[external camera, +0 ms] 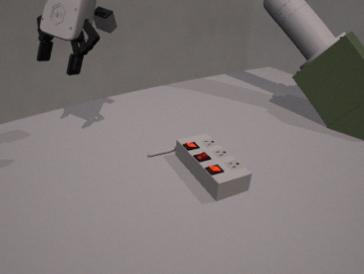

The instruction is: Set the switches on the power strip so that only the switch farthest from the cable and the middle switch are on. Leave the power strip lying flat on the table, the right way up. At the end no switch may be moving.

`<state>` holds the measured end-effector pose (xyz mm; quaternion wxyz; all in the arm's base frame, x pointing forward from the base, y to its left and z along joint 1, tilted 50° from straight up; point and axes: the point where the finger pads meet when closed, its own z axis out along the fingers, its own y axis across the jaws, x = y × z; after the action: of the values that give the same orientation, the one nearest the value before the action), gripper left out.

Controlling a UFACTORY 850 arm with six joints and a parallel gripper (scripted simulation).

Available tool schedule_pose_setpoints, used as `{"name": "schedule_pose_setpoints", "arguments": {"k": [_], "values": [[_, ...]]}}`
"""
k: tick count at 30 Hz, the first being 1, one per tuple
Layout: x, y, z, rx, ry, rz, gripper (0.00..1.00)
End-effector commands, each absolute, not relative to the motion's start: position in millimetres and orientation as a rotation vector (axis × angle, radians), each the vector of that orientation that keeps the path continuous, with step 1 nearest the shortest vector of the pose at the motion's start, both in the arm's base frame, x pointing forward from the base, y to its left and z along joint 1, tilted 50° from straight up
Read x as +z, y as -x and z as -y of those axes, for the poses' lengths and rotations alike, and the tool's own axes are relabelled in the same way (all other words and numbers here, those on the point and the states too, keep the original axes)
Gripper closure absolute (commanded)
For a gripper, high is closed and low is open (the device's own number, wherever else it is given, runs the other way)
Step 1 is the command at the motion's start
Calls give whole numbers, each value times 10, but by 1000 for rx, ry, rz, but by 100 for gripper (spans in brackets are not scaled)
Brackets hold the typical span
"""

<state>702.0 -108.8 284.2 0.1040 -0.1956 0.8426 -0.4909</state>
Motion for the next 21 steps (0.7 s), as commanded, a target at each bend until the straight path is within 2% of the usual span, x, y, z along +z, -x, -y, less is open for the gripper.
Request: {"name": "schedule_pose_setpoints", "arguments": {"k": [1, 4, 7, 15, 21], "values": [[2401, -6853, 968, -1424, 377, -2654, 0], [2401, -6853, 968, -1424, 377, -2654, 0], [2002, -6636, 802, -1407, 210, -2781, 0], [1492, -6301, 517, -1390, -19, -2941, 0], [1349, -6195, 421, -1385, -88, -2985, 0]]}}
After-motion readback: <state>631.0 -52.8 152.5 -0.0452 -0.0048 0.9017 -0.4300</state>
